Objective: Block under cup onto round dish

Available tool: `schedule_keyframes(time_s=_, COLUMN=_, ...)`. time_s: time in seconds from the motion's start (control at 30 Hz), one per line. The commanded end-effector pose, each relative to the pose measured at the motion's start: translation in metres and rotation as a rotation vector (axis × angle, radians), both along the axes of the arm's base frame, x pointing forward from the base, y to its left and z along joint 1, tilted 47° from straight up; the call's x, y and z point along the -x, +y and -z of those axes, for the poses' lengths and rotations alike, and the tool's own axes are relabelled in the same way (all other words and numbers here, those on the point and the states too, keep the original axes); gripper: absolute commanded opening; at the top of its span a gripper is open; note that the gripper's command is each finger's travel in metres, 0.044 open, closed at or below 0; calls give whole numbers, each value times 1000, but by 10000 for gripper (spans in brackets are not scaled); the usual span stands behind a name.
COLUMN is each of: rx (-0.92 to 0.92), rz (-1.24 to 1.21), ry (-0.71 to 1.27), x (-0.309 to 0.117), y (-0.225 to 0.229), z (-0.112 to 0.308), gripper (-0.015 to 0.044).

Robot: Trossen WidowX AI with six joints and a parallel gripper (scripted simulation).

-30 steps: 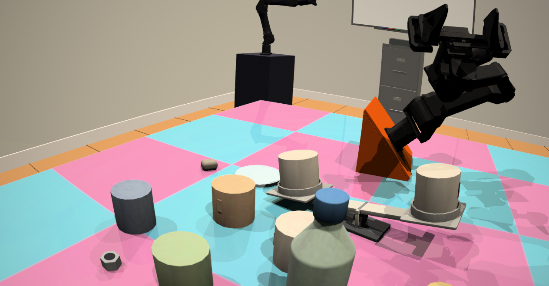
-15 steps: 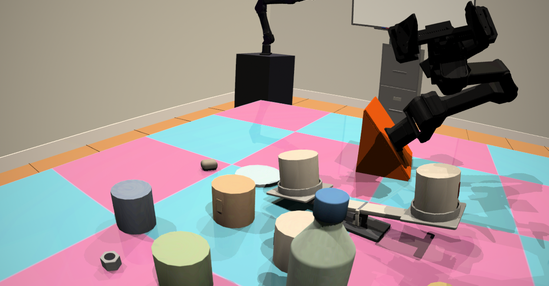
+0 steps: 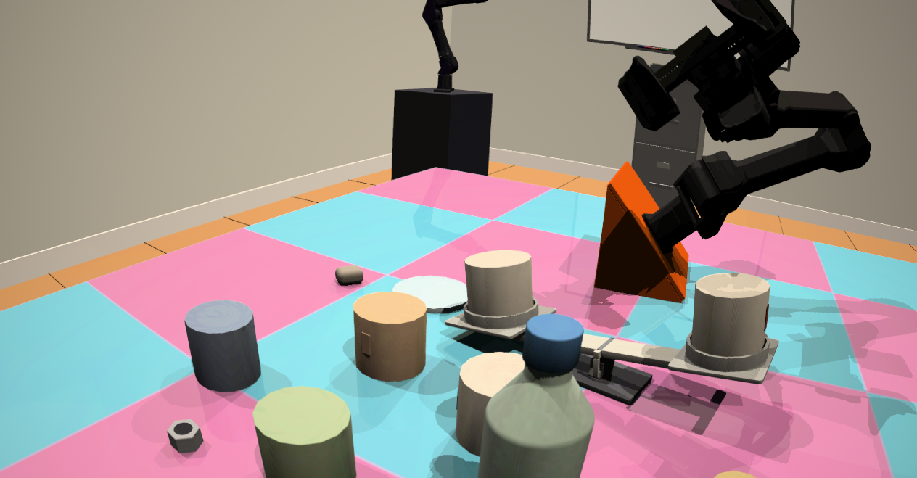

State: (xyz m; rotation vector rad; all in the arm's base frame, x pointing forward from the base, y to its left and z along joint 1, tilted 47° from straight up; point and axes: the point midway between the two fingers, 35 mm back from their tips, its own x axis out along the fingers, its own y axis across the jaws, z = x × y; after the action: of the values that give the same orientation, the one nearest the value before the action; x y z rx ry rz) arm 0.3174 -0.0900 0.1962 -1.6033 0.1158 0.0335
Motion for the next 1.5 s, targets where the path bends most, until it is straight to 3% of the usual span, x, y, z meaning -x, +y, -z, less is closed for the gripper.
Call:
schedule_keyframes(time_s=0.0, rx=-83, rz=2, ry=57, x=-1, y=-4, z=8, gripper=440)
schedule_keyframes(time_s=0.8, rx=-696, rz=104, ry=442, x=19, y=-16, z=67, gripper=440)
schedule_keyframes(time_s=1.47, rx=-1259, rz=281, ry=711, x=55, y=-8, z=86, gripper=440)
